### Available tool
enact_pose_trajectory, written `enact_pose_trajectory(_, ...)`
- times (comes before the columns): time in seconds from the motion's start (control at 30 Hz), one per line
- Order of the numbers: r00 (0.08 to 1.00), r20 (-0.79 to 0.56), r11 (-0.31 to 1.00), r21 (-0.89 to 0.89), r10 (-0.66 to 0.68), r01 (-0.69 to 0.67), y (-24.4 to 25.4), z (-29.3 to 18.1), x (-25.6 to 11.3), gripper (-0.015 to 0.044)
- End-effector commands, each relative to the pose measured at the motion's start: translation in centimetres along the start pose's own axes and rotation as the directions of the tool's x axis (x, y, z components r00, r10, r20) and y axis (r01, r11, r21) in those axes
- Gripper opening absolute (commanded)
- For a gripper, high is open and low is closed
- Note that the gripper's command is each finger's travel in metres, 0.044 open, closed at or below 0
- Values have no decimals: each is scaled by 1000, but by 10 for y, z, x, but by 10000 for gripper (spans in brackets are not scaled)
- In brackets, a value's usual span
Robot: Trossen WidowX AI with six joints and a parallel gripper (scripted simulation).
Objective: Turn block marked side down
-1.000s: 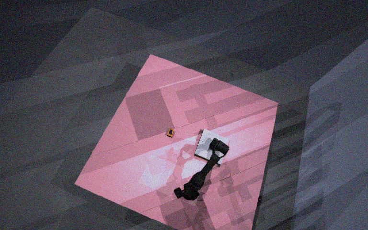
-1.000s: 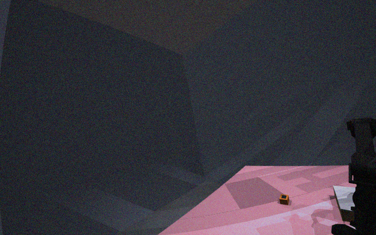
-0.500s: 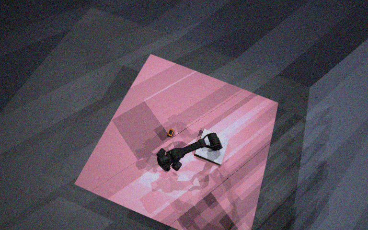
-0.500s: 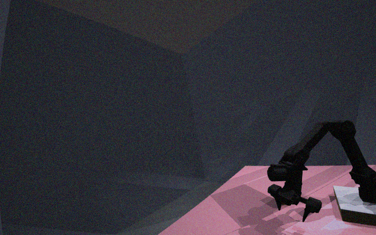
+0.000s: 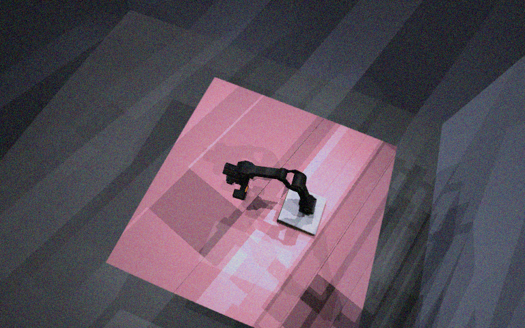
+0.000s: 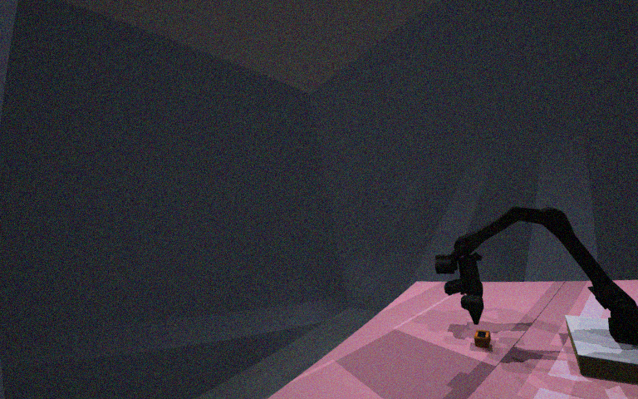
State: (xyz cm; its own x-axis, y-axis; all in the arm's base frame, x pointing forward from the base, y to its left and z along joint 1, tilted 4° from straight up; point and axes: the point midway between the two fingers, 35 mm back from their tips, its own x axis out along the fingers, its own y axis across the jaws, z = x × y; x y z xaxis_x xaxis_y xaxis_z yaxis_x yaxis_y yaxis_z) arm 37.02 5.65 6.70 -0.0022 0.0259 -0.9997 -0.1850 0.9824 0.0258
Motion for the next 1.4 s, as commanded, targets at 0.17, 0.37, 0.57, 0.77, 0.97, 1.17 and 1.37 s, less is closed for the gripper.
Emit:
enact_pose_trajectory(0.17, 1000, -23, 992, 123, 18, -15, -12, -6, 1, 440)
enact_pose_trajectory(0.37, 1000, -23, 992, 123, 18, -15, -12, -7, 33, 440)
enact_pose_trajectory(0.57, 1000, -23, 992, 123, 18, -15, -12, -7, 48, 440)
enact_pose_trajectory(0.77, 1000, -23, 992, 123, 18, -15, -12, -7, 56, 440)
enact_pose_trajectory(0.97, 1000, -23, 992, 123, 18, -15, -12, -7, 65, 440)
enact_pose_trajectory(1.17, 1000, -23, 992, 123, 18, -15, -11, -8, 75, 440)
enact_pose_trajectory(1.37, 1000, -23, 992, 123, 18, -15, -11, -8, 81, 414)
